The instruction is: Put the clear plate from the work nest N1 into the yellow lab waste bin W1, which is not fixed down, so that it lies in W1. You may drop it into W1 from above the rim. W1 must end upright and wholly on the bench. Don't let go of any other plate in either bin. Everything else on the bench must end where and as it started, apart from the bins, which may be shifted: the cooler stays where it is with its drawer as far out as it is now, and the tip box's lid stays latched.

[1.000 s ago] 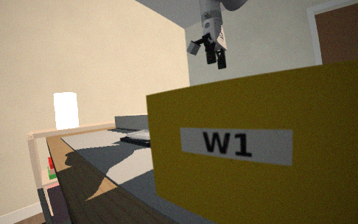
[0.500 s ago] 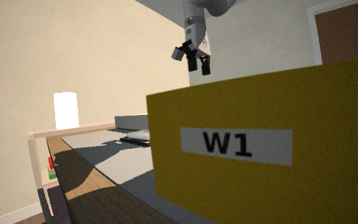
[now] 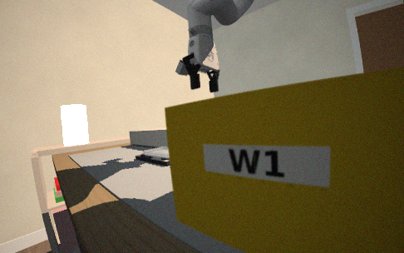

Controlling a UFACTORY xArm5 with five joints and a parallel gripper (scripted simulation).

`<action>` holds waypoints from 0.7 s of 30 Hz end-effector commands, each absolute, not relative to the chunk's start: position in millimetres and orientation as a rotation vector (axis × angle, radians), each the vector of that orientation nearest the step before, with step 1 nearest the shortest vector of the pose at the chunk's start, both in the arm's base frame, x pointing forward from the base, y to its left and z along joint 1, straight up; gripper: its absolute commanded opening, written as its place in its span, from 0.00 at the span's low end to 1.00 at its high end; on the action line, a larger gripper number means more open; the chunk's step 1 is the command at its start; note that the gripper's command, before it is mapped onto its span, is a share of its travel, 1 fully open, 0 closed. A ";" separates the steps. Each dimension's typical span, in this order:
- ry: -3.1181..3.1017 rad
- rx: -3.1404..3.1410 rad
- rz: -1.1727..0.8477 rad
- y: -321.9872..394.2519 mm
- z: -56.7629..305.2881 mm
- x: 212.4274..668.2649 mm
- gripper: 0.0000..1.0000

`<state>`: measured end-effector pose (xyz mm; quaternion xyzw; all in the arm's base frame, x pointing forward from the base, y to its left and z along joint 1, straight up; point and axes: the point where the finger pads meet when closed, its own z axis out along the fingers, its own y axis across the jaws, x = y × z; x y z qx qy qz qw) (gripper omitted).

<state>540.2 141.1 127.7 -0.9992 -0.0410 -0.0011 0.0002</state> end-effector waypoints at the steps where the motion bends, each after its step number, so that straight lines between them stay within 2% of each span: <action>1: -0.128 -3.139 -0.003 152.6 124.4 554.7 1.00; 21: -0.128 -3.138 -0.004 212.2 97.4 616.3 1.00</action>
